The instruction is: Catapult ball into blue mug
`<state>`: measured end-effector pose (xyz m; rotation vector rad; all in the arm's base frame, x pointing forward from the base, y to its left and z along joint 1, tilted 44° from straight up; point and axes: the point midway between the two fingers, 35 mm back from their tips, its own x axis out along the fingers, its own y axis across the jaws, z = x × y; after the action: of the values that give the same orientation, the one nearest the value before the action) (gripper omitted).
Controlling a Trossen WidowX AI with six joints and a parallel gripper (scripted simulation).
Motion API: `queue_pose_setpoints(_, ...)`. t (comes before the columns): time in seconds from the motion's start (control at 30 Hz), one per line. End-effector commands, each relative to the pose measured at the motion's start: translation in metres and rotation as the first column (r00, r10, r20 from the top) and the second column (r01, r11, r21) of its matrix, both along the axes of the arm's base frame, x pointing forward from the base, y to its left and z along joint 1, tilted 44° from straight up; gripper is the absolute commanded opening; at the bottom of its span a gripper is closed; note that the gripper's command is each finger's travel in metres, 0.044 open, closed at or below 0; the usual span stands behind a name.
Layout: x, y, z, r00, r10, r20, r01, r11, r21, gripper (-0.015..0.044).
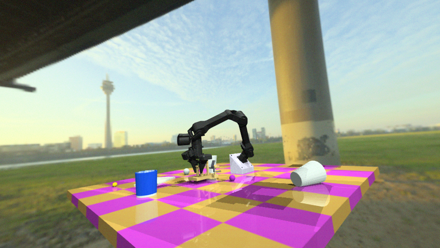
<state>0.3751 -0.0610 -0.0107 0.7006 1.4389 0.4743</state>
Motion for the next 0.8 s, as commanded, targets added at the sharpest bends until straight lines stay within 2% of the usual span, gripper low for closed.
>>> queue_pose_setpoints(0.0, -0.0005, 0.0038, -0.0040, 1.000, -0.004, -0.004, 0.004, 1.000, 0.004, 0.0000)
queue_pose_setpoints(0.43, 0.0006, 0.0093, -0.0091, 1.000, 0.000, -0.001, 0.000, 1.000, 0.001, 0.0000)
queue_pose_setpoints(0.77, 0.0006, 0.0093, -0.0091, 1.000, 0.000, -0.001, 0.000, 1.000, 0.001, 0.0263)
